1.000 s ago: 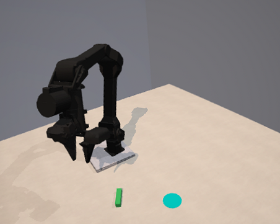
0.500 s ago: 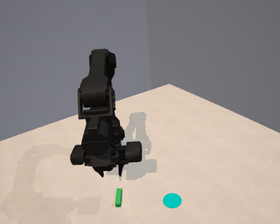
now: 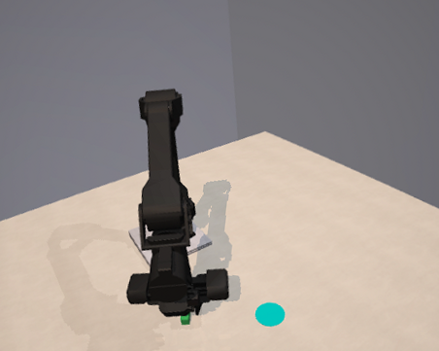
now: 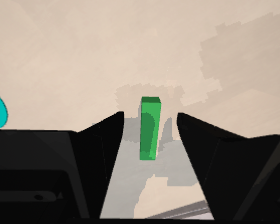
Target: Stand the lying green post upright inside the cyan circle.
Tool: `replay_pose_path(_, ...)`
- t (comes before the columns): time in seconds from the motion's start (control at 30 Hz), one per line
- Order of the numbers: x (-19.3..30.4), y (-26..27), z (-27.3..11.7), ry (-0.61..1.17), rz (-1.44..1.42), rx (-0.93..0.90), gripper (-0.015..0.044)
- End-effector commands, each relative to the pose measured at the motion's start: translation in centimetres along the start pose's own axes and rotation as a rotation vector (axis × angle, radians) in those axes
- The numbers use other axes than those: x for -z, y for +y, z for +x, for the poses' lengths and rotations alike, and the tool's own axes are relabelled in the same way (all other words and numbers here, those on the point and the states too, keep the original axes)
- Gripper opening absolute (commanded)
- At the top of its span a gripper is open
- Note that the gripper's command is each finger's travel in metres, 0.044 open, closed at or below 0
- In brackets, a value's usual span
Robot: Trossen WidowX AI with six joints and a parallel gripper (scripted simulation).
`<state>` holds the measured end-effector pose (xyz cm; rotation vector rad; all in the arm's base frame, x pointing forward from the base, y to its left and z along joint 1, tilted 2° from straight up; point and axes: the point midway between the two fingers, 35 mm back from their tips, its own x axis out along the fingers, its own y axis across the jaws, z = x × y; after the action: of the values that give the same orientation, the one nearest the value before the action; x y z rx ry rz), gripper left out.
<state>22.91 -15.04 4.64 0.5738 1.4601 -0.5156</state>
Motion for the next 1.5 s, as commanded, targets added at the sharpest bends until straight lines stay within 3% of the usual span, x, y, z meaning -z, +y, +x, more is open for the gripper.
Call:
replay_pose_path(0.0, 0.0, 0.0, 1.0, -0.008, 0.003, 0.003, 0.0233)
replay_pose_path(0.27, 0.0, 0.0, 1.0, -0.008, 0.003, 0.003, 0.0022)
replay_pose_path(0.5, -0.1, 0.0, 0.6, -0.008, 0.003, 0.003, 0.0022)
replay_pose_path(1.47, -0.4, 0.0, -8.4, -0.009, 0.003, 0.003, 0.0022)
